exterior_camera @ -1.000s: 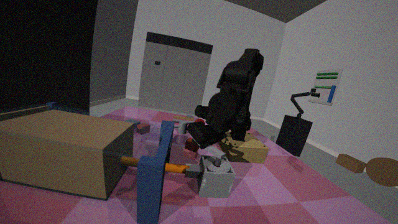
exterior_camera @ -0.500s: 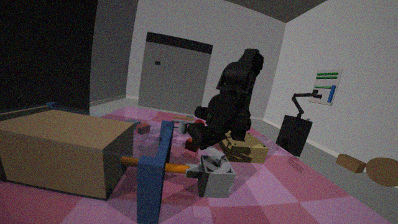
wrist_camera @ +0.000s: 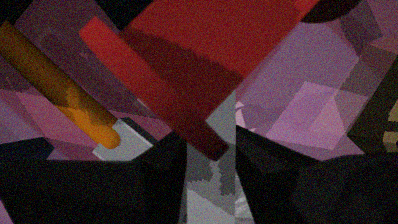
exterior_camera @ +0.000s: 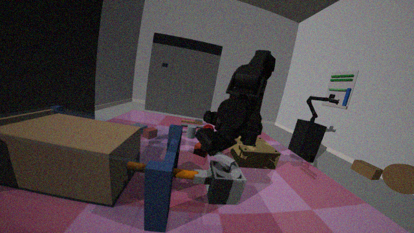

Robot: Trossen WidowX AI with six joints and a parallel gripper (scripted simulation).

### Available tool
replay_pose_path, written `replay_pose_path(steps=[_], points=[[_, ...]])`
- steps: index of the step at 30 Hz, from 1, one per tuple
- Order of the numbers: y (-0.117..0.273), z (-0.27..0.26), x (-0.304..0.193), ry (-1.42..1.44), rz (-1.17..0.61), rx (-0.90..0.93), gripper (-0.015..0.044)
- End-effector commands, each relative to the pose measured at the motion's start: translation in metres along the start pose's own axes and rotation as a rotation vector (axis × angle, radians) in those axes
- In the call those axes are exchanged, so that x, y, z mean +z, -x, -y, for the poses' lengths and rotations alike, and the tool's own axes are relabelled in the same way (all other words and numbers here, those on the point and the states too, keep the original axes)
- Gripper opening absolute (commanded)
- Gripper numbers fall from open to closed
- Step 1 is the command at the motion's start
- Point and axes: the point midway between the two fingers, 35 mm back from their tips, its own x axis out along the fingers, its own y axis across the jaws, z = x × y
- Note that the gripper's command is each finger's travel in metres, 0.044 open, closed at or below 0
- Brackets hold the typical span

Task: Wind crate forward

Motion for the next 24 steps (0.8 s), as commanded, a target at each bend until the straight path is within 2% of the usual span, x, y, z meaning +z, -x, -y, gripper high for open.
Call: replay_pose_path(steps=[1,24], points=[[-0.0008,-0.0002,-0.0006,0.001,0.0,0.001,0.0],[-0.0054,-0.0002,-0.0024,0.001,0.0,0.001,0.0]])
